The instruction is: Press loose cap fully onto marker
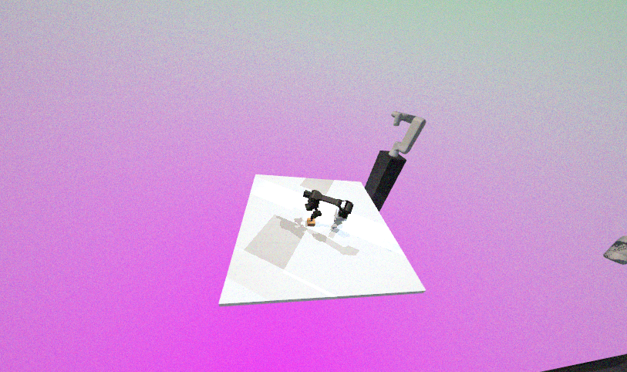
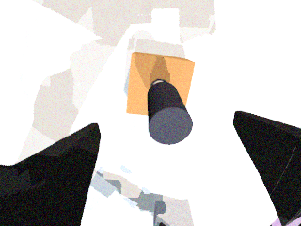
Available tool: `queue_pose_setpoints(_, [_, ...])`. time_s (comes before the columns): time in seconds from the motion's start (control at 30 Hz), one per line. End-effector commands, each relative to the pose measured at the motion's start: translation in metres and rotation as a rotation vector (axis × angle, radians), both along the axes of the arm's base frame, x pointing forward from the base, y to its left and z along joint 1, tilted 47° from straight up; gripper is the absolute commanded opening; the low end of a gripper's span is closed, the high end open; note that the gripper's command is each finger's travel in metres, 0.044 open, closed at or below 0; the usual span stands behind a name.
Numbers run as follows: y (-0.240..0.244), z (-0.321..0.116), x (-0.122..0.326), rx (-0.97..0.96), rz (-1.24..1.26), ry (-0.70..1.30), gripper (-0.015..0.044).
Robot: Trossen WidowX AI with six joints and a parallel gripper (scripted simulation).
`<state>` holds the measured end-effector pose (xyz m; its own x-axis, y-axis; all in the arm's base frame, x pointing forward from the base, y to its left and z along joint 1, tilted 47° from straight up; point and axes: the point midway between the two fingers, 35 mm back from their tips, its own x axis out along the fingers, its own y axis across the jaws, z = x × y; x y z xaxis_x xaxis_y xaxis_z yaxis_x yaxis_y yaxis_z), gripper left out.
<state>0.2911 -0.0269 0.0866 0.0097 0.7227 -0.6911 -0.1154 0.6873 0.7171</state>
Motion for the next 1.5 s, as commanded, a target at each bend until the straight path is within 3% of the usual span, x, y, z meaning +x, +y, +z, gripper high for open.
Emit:
queue_pose_setpoints(0.0, [-0.028,0.026,-0.001,-0.006,-0.006,-0.014,0.0440])
queue_pose_setpoints(0.1, [-0.030,0.027,-0.002,-0.006,-0.006,-0.014,0.0440])
queue_pose_setpoints(0.27, [-0.023,0.021,-0.004,0.000,-0.146,0.128,0.0309])
queue_pose_setpoints(0.67, [-0.023,0.021,-0.004,0.000,-0.154,0.137,0.0000])
queue_pose_setpoints(1.47, [-0.010,0.008,-0.003,0.001,-0.154,0.136,0.0000])
